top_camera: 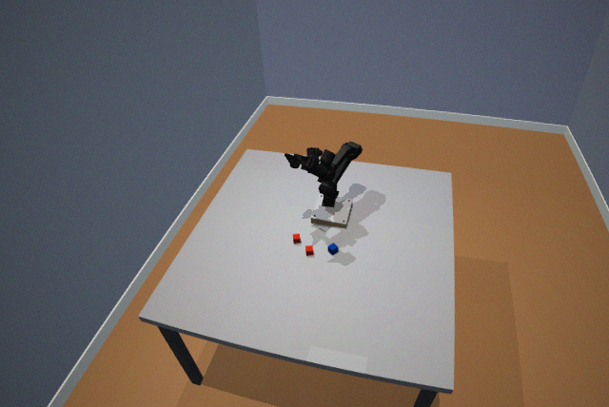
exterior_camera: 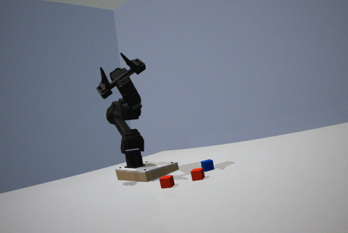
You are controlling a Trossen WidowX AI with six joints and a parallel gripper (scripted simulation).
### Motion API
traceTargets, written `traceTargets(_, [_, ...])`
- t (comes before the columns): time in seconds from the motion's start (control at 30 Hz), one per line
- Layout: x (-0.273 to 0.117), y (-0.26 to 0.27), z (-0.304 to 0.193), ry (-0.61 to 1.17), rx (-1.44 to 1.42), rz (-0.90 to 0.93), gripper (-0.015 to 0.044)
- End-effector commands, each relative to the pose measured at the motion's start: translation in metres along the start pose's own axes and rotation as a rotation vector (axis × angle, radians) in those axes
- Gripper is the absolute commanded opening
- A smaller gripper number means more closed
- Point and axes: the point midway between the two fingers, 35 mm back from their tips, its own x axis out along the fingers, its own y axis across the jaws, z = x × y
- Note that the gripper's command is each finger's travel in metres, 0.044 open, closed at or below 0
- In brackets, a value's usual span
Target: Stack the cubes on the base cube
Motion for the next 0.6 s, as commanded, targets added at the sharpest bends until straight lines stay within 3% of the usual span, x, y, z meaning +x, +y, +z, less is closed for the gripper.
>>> traceTargets(0.0, [0.001,0.001,-0.002,0.008,-0.006,0.002,0.0374])
traceTargets(0.13, [0.016,0.017,-0.036,0.173,-0.129,0.039,0.0269])
traceTargets(0.57, [0.016,0.057,-0.175,0.825,-0.549,0.269,0.0265])
